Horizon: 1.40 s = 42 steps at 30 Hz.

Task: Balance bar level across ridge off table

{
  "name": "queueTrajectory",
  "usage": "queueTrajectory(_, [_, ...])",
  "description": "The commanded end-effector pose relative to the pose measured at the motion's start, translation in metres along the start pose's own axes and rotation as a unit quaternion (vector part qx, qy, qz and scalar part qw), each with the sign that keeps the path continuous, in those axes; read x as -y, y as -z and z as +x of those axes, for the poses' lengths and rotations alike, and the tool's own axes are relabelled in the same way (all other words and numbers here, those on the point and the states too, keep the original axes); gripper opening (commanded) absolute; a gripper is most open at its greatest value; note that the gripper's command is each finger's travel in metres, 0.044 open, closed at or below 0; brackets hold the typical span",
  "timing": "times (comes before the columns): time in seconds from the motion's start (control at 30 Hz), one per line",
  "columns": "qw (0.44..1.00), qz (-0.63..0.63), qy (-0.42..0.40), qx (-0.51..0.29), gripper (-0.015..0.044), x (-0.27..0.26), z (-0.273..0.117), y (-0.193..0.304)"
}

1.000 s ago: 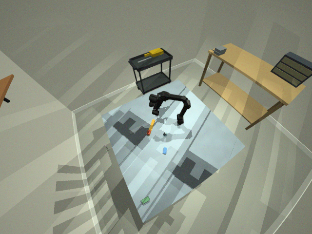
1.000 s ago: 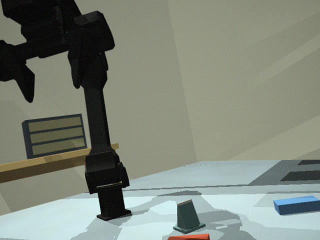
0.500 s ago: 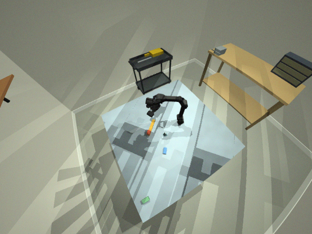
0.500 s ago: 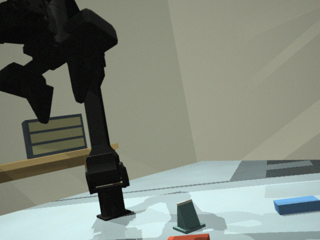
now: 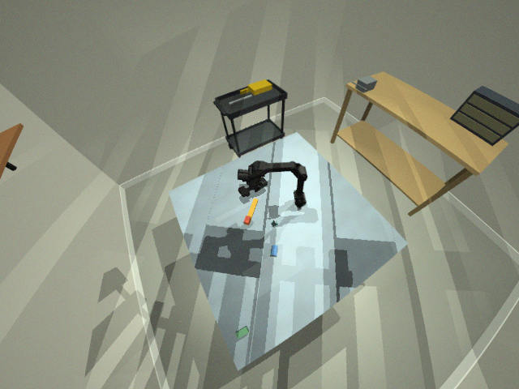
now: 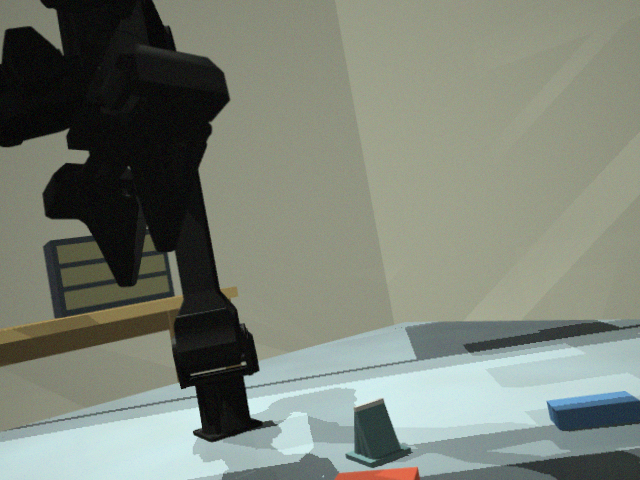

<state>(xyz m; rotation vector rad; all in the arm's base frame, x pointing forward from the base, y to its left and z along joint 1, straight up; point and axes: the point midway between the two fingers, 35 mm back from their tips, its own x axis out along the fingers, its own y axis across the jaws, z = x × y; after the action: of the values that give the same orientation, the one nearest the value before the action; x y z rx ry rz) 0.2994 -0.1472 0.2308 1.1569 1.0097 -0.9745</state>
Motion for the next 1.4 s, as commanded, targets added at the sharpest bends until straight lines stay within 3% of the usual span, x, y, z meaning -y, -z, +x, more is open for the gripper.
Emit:
queueTrajectory(0.0, [0.999, 0.044, 0.012, -0.004, 0.0315, -0.003, 0.008, 0.001])
queueTrajectory(0.5, [0.968, 0.243, 0.061, -0.013, 0.0315, -0.012, 0.042, 0.01])
queueTrajectory(1.03, [0.89, 0.44, 0.115, 0.004, 0.0315, -0.02, 0.079, 0.022])
queueTrajectory(1.37, [0.881, 0.458, 0.12, 0.007, 0.0315, -0.018, 0.099, 0.024])
